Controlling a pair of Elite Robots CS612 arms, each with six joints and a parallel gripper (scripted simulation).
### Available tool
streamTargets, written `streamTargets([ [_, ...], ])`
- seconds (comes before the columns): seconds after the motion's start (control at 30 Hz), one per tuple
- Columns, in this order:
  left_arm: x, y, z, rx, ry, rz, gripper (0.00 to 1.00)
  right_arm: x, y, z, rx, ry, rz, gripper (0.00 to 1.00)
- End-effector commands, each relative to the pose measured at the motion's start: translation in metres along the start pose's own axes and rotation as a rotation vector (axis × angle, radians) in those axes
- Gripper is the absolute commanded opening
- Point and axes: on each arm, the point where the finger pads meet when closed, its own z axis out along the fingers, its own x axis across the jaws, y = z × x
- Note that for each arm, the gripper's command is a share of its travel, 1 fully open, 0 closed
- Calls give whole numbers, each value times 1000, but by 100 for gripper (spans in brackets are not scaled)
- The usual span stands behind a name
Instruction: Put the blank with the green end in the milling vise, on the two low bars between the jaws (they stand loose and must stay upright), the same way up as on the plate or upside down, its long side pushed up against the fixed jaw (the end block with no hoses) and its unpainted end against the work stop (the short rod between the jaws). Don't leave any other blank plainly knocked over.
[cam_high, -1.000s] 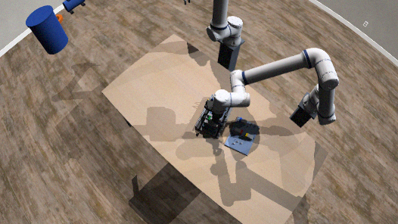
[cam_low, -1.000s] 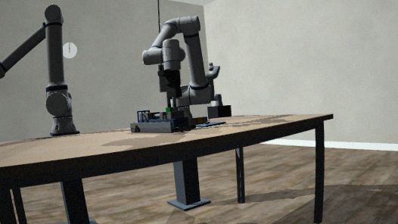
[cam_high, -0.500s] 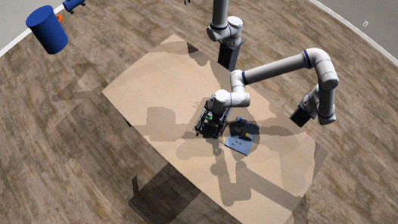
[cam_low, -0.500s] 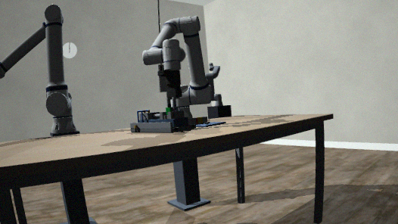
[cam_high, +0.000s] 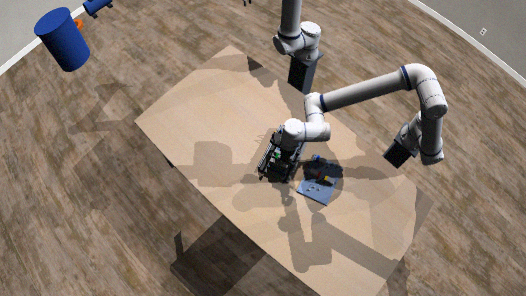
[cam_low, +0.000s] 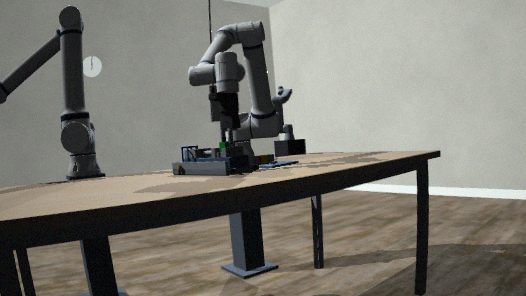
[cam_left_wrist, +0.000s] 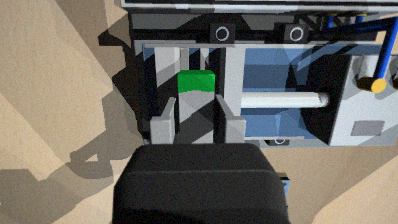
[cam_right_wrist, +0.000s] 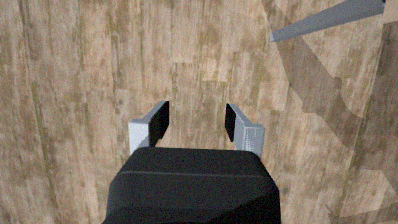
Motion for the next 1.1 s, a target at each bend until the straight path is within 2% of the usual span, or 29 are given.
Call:
streamTargets([
  [0.0, 0, -1, -2, 2, -1, 0, 0, 0, 1, -1, -2, 0, 0, 100],
  [0.4, -1, 0, -2, 2, -1, 0, 0, 0, 1, -1, -2, 0, 0, 100],
  [0.43, -1, 0, -1, 2, -1, 0, 100, 0, 1, -1, -2, 0, 0, 100],
  [1.07, -1, 0, -2, 2, -1, 0, 100, 0, 1, -1, -2, 0, 0, 100],
])
